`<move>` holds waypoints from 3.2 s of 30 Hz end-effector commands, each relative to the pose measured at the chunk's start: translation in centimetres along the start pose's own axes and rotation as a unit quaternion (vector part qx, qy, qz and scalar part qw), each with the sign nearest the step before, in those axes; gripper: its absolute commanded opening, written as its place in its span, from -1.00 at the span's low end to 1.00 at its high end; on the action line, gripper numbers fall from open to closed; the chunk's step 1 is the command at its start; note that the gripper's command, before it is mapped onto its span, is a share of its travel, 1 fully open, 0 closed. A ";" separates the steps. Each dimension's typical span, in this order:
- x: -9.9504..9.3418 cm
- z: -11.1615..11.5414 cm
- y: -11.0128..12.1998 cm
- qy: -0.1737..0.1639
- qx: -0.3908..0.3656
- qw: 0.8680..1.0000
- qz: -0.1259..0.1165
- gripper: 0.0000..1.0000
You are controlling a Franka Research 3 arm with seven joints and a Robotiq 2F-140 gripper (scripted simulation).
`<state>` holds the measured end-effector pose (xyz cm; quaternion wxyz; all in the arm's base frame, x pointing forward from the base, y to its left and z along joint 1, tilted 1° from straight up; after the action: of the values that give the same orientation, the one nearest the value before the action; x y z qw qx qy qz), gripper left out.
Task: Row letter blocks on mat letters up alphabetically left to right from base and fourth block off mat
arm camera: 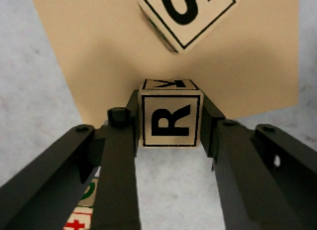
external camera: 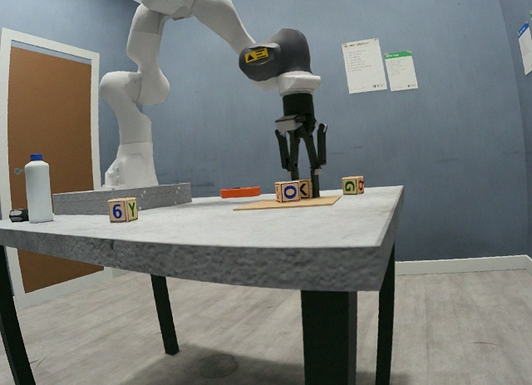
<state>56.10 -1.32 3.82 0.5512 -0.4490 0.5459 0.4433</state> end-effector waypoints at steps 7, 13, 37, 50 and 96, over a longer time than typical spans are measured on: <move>0.1 0.1 -0.1 0.000 0.001 1.000 -0.001 -0.21; 0.1 0.1 -0.1 0.000 0.001 1.000 -0.001 -0.12; -3.2 0.1 -0.1 0.000 0.001 1.000 -0.001 -0.12; -8.8 0.1 0.0 0.000 0.001 1.000 -0.001 -0.12; -9.1 -1.2 0.0 0.001 0.183 0.983 0.000 1.00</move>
<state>55.82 -2.50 12.85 0.6025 -0.3776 0.5947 0.3752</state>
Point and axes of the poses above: the point where the finger pads meet when closed, its own x axis out along the fingers, its own y axis across the jaws, z = x × y, the point moved 6 cm from there along -x, back along the fingers, and after that the axes turned 3 degrees about x, right-handed, at the moved point
